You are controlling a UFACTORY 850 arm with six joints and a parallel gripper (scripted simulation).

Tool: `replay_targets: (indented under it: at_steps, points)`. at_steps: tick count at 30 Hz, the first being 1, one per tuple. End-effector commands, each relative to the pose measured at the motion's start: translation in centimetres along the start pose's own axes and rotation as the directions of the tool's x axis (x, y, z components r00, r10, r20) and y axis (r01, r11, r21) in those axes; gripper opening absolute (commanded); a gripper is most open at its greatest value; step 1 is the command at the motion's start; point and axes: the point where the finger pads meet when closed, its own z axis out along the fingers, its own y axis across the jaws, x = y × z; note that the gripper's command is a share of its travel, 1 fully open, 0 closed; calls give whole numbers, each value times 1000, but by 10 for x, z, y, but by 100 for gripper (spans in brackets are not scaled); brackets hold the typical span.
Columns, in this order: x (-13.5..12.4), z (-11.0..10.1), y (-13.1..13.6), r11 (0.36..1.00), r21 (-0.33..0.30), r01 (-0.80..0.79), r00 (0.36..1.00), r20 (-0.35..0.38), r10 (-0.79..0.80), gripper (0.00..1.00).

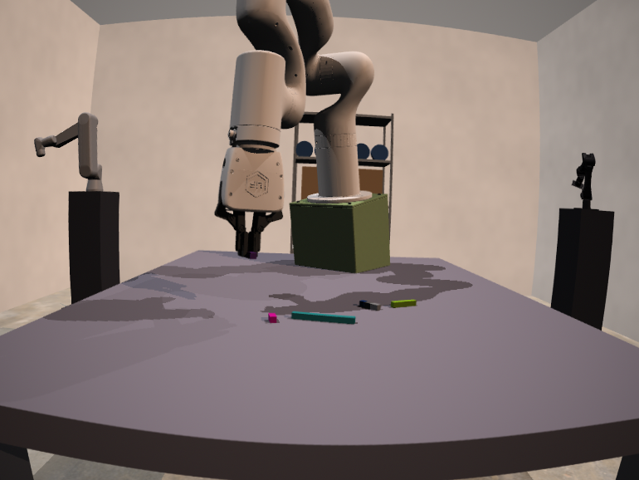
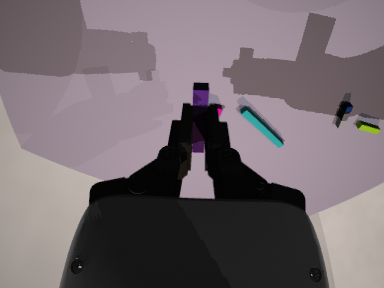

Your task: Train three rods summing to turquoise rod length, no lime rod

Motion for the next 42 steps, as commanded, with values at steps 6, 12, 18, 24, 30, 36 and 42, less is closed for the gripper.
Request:
replay_targets:
  at_steps: [6, 12, 18, 24, 30, 36, 42]
  points:
    - [-1, -9, -1, 999, -36, 0, 1000, -30, -2, 4]
    - [-1, -9, -1, 999, -36, 0, 1000, -30, -2, 4]
    - [-20, -8, 28, 999, -42, 34, 999, -32, -35, 4]
    - [-43, -9, 66, 996, -47, 77, 996, -34, -79, 4]
    - [-66, -10, 114, 990, -49, 131, 991, -33, -133, 4]
    - [-82, -11, 154, 983, -48, 174, 984, -31, -176, 4]
    - [-97, -14, 204, 973, -46, 227, 973, -24, -228, 4]
